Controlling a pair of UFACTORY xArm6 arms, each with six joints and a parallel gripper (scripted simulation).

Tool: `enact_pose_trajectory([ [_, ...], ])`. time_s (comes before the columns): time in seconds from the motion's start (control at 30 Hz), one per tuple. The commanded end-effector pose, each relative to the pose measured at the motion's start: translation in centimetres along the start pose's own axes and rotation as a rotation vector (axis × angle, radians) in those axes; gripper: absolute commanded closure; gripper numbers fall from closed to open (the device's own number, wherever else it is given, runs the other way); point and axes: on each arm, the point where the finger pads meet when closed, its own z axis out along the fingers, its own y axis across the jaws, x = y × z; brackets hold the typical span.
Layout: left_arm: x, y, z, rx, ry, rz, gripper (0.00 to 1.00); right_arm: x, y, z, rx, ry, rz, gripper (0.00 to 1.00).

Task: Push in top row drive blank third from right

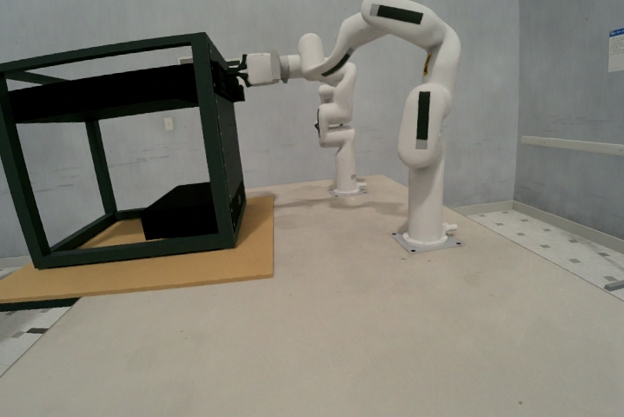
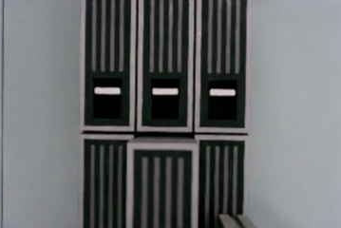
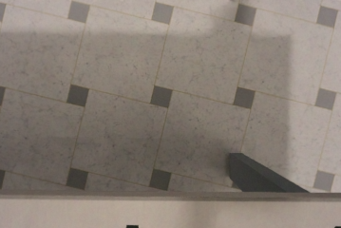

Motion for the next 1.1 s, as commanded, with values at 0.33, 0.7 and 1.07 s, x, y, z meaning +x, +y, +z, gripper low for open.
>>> enact_pose_trajectory([
  [0.33, 0.0, 0.2, -0.1, -0.003, 0.0, -0.002, 1.0, 0.1, 0.0, -0.1, 0.0, 0.004, 0.0, 0.0],
  [0.7, 0.0, 0.2, -3.9, -0.003, 0.0, -0.002, 1.0, 0.1, 0.0, -0.1, 0.0, 0.004, 0.0, 0.0],
  [1.07, 0.0, 0.2, -9.0, -0.002, 0.0, -0.003, 1.0, 0.1, 0.0, -0.1, 0.0, 0.004, 0.0, 0.0],
])
